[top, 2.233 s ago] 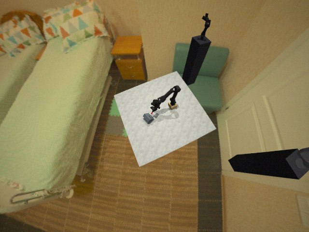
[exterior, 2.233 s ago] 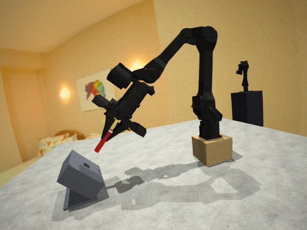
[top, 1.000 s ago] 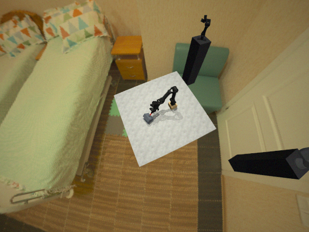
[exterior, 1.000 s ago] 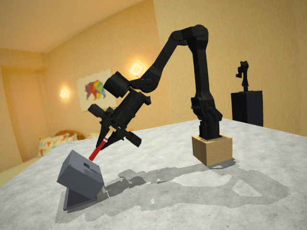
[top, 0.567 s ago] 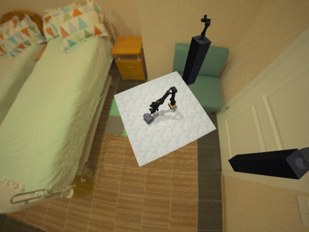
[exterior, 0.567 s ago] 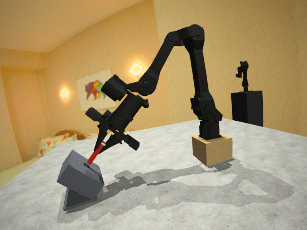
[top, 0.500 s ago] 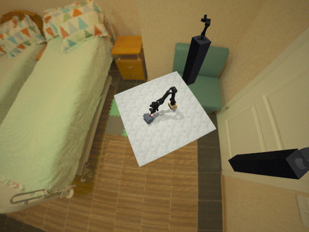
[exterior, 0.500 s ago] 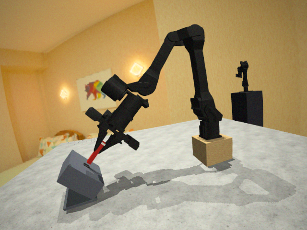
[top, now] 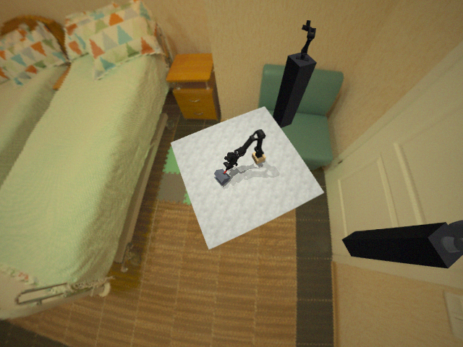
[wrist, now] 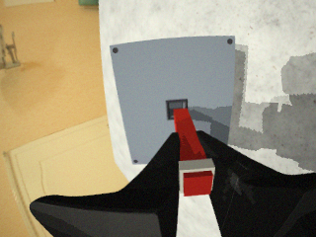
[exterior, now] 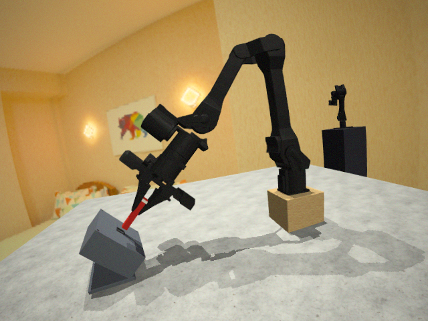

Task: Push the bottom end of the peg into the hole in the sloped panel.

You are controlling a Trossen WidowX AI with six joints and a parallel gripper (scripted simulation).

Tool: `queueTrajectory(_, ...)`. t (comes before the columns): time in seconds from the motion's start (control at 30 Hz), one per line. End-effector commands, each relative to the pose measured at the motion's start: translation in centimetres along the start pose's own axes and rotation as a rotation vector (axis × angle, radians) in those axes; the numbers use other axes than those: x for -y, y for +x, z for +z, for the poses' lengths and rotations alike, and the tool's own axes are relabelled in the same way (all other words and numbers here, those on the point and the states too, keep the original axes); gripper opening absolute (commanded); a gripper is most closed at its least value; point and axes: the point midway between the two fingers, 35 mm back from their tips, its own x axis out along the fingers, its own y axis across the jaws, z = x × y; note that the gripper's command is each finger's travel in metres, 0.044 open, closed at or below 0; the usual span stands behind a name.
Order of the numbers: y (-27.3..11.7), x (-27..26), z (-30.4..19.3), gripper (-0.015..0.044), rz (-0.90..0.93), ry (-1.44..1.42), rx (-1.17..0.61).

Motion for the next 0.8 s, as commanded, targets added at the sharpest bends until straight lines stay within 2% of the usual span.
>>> queueTrajectory(0.0,-0.13,-0.34,0.07,0.0,0.008,-0.003,0.001)
queueTrajectory(0.77,0.32,-0.27,0.12,0.0,0.008,-0.003,0.001)
